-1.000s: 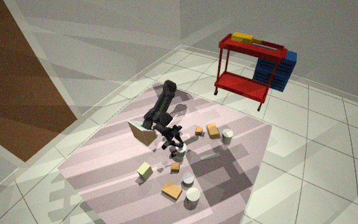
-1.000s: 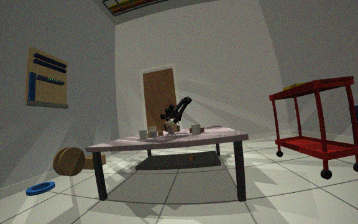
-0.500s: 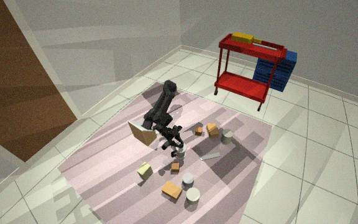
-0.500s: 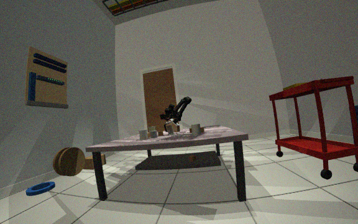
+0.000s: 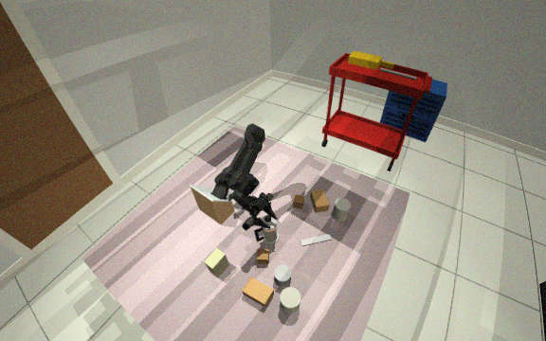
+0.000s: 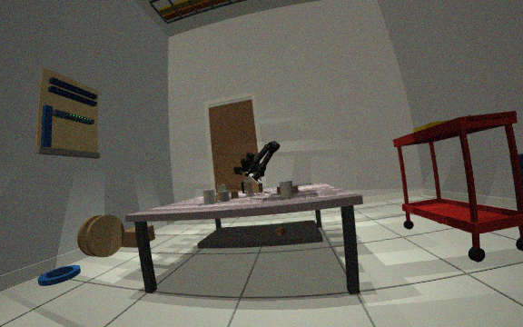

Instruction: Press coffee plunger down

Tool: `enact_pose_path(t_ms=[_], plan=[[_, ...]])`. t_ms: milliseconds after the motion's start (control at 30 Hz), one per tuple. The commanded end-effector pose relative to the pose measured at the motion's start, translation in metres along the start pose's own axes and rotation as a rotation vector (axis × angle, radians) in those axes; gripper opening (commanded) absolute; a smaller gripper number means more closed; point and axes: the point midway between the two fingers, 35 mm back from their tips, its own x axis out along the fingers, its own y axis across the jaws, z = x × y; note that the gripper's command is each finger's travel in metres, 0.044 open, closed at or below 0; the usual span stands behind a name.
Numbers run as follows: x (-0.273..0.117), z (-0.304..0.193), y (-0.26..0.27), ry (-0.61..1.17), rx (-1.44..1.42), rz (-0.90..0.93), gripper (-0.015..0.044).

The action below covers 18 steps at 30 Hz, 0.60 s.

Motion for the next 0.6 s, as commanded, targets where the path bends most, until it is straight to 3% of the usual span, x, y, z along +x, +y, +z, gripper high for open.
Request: enact_pose_path(t_ms=[0,133,567], plan=[[0.000,0.000,-0.001,-0.003,0.001,-0.009,0.0355],[0.000,0.000,-0.001,-0.003,0.001,-0.009,0.0440],[-0.008,0.028,-0.007,-0.061,-0.048,-0.053,0.0440]])
